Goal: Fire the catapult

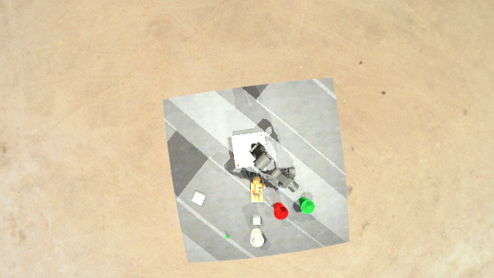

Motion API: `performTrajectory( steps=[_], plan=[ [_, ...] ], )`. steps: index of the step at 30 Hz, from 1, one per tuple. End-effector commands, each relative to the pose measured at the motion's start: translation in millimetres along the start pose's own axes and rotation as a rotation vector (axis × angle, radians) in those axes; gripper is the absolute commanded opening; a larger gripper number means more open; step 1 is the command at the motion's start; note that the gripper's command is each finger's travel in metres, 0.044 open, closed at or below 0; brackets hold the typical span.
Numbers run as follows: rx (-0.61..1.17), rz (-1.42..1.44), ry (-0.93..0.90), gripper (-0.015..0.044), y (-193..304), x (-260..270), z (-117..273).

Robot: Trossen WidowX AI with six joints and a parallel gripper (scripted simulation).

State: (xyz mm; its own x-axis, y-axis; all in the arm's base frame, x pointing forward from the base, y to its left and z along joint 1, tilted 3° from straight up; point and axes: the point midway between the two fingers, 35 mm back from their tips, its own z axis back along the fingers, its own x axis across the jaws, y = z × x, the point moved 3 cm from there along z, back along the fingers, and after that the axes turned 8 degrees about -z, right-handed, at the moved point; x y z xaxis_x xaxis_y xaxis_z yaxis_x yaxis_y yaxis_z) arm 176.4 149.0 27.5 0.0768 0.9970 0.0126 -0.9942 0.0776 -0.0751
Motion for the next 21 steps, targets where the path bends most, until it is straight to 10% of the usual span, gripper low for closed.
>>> performTrajectory(
  steps=[1, 21],
  plan=[
    [-0.002, -0.003, 0.003, 0.0300, 0.1, -0.4, -6.9],
    [-0.002, -0.003, 0.004, 0.0300, 0.3, -1.2, -38.4]
  ],
)
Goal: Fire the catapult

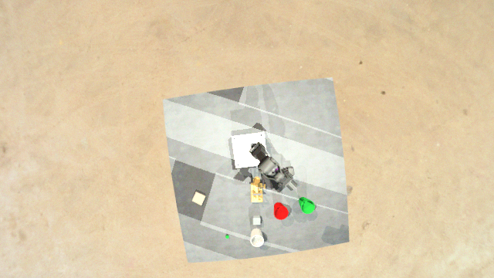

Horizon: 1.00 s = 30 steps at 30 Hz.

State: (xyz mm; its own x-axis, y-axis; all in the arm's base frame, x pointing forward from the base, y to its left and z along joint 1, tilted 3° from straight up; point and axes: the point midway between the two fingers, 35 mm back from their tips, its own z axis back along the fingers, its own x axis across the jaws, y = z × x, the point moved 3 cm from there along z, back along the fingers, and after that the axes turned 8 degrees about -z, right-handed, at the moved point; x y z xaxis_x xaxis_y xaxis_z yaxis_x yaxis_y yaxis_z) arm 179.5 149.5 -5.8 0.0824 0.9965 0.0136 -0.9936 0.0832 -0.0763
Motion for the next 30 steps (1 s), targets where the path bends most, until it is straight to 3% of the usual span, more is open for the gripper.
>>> performTrajectory(
  steps=[1, 7, 14, 18, 30],
  plan=[
    [0.000, 0.003, 0.005, 0.0300, 0.8, -1.6, -5.2],
    [0.000, 0.003, 0.005, 0.0142, 0.8, -1.6, -5.2],
    [0.000, 0.003, 0.005, 0.0096, 0.8, -1.6, -5.2],
    [-0.018, 0.019, -0.010, 0.0000, -6.1, -1.7, -0.8],
    [-0.011, 0.011, -0.005, 0.0000, -9.2, 1.5, 65.3]
  ],
)
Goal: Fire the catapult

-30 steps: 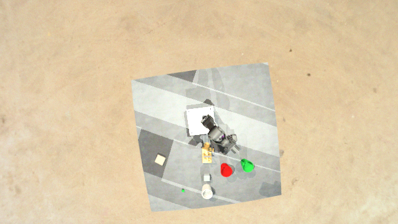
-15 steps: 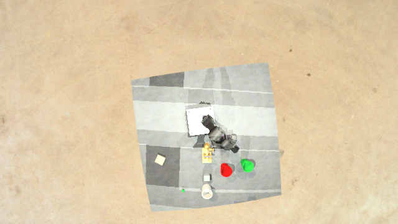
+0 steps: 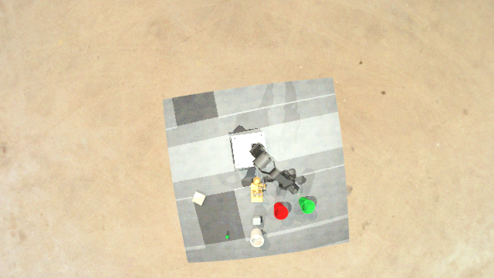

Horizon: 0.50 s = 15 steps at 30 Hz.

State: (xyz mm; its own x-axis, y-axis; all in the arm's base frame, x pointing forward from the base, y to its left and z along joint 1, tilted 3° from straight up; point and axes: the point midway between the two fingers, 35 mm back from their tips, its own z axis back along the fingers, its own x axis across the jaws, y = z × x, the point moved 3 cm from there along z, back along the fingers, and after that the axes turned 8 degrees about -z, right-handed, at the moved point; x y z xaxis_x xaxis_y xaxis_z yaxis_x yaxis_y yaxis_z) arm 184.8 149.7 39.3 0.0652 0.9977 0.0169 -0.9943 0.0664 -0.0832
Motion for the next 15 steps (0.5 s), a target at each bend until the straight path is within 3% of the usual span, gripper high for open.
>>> performTrajectory(
  steps=[1, 8, 15],
  plan=[
    [-0.003, -0.006, 0.001, 0.0000, 0.0, -0.2, 27.3],
    [0.005, -0.013, 0.008, 0.0000, 7.9, -7.4, 72.9],
    [0.014, -0.017, 0.017, 0.0000, 4.9, -12.2, 76.0]
  ],
)
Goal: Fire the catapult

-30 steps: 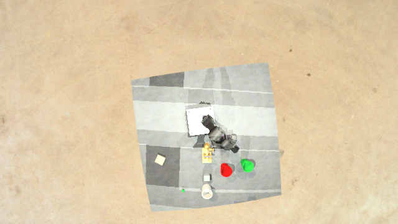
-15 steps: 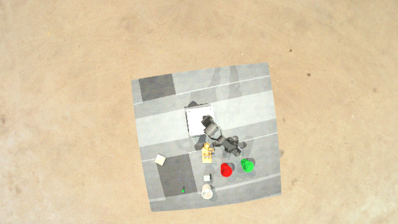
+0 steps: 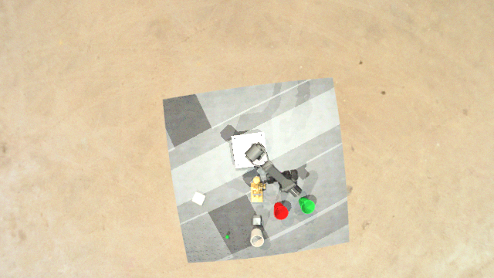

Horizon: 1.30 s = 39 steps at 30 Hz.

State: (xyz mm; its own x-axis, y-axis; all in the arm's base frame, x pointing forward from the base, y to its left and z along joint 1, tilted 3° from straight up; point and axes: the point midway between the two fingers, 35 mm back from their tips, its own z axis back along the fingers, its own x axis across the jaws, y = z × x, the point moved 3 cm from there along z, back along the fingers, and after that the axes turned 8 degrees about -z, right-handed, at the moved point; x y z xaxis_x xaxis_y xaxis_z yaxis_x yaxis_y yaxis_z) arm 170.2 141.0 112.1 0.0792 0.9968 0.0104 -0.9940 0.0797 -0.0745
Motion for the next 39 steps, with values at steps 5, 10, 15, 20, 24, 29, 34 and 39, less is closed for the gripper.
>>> performTrajectory(
  steps=[5, 10, 15, 20, 24, 29, 34, 39],
  plan=[
    [0.037, -0.015, 0.035, 0.0000, -16.6, -16.6, -2.2],
    [0.071, -0.026, 0.056, 0.0000, -29.1, -30.7, -6.6],
    [0.108, -0.037, 0.072, 0.0000, -40.4, -46.1, -11.1],
    [0.147, -0.054, 0.082, 0.0000, -49.9, -62.5, -16.2],
    [0.178, -0.069, 0.086, 0.0000, -56.2, -76.3, -20.7],
    [0.217, -0.083, 0.085, 0.0000, -63.3, -93.6, -25.2],
    [0.258, -0.091, 0.078, 0.0000, -69.7, -111.5, -28.9],
    [0.297, -0.100, 0.064, 0.0000, -74.8, -129.9, -32.7]
  ],
)
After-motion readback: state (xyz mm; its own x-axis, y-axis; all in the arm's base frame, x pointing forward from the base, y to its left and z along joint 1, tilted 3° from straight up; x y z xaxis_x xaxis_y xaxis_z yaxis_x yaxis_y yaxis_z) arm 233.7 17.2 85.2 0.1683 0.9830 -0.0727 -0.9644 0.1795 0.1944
